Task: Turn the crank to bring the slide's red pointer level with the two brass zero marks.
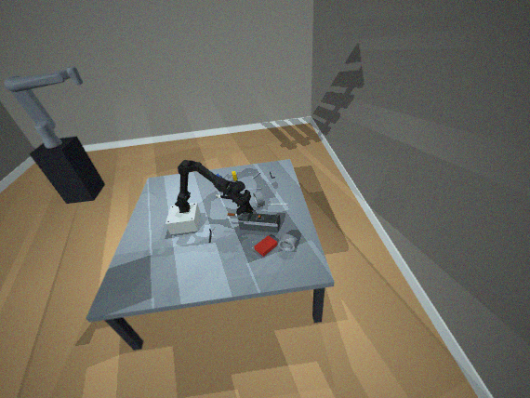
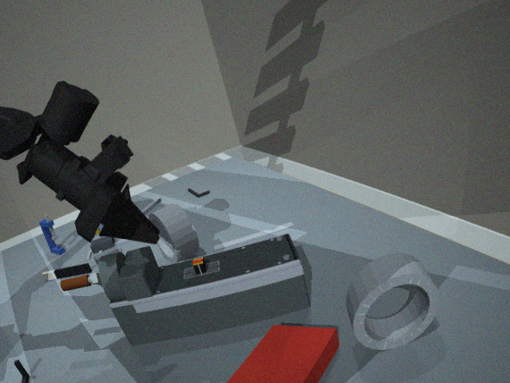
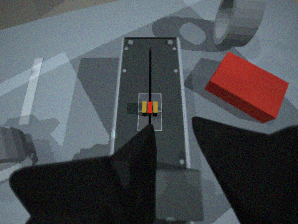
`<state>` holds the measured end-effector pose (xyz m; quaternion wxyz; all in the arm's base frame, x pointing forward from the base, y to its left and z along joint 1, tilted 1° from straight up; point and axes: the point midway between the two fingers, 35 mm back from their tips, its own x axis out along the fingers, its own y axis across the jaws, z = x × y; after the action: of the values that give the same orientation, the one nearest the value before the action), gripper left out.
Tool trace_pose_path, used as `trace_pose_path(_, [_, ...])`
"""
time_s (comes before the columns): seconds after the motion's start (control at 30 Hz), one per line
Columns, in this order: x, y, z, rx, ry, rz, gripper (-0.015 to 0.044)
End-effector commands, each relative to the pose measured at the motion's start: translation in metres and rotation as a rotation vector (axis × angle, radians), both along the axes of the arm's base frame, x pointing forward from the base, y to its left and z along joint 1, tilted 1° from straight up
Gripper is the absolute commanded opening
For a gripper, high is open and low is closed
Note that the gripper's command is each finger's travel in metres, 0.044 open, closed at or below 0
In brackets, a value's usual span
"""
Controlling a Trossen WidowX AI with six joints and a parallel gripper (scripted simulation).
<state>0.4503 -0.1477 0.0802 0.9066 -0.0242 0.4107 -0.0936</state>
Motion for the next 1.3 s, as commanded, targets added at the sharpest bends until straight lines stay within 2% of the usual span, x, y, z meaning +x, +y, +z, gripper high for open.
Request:
trace_pose_path(0.0, [0.0,0.0001,0.0,0.0,0.0,0.0,0.002])
trace_pose_path(0.03, [0.0,0.0001,0.0,0.0,0.0,0.0,0.0])
trace_pose_path(0.77, [0.0,0.0002,0.0,0.001,0.0,0.001,0.0])
trace_pose_path(1.27, [0.0,0.0002,0.0,0.001,0.0,0.001,0.0394])
